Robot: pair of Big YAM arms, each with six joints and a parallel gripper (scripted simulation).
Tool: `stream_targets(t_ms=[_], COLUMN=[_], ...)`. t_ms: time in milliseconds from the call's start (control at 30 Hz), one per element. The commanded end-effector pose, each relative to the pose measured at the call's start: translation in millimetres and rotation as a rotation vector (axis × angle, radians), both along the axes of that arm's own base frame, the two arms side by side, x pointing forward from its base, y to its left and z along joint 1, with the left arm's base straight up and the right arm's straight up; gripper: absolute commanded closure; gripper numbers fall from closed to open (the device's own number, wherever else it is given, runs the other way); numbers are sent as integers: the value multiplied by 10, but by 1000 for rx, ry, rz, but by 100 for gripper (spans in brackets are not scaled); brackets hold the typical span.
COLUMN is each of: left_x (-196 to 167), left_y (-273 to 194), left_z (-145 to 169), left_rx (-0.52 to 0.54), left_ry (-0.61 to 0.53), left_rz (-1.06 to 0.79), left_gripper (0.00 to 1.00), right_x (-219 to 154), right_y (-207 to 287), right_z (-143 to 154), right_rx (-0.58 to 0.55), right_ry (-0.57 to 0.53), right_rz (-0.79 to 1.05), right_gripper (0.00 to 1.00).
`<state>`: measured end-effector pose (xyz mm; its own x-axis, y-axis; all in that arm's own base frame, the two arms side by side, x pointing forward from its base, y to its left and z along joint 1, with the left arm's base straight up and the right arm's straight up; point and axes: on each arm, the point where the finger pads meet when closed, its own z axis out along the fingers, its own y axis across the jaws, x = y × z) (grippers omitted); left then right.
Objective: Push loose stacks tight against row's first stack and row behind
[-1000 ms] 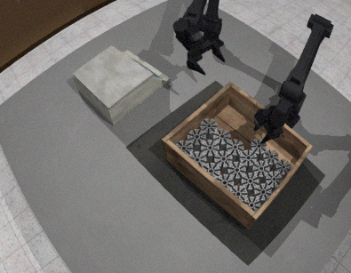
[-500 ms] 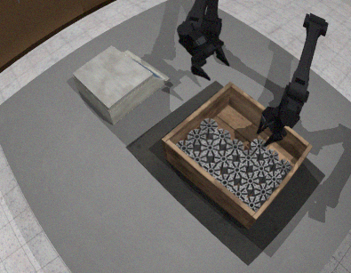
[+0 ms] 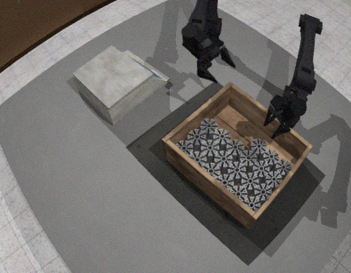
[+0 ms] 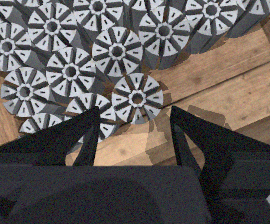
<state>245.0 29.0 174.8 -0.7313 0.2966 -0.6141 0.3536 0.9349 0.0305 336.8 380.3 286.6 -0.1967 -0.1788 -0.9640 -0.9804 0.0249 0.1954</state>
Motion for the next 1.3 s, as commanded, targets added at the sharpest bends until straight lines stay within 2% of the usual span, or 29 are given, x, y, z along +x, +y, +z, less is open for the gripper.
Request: stream_targets(t_ms=[0,233,400,467,533,733,1267], left_x=[0,182,212,212,295,295,295], left_y=[72,-52,-98,-98,-71,-71,-64], left_z=[203,-428,-604,-604,-469,-469,-458], left_rx=[2,-35,-19,-19,-5,-5,-5], left_ry=[-19,39,50,50,22,22,18], left_rz=[-7,16,-4,-4,-11,-11,-8], left_gripper=[40,40,40,40,40,40,40], right_x=[140,176,203,203,211,234,250], right_y=[223,339,416,416,442,496,475], right_z=[328,186,80,80,41,-36,6], right_rx=[25,-26,-54,-54,-62,-75,-67], right_ry=[-65,-69,-63,-63,-59,-38,-47], right_rz=[7,-7,-15,-15,-17,-26,-30], right_gripper=[0,0,0,0,0,0,0])
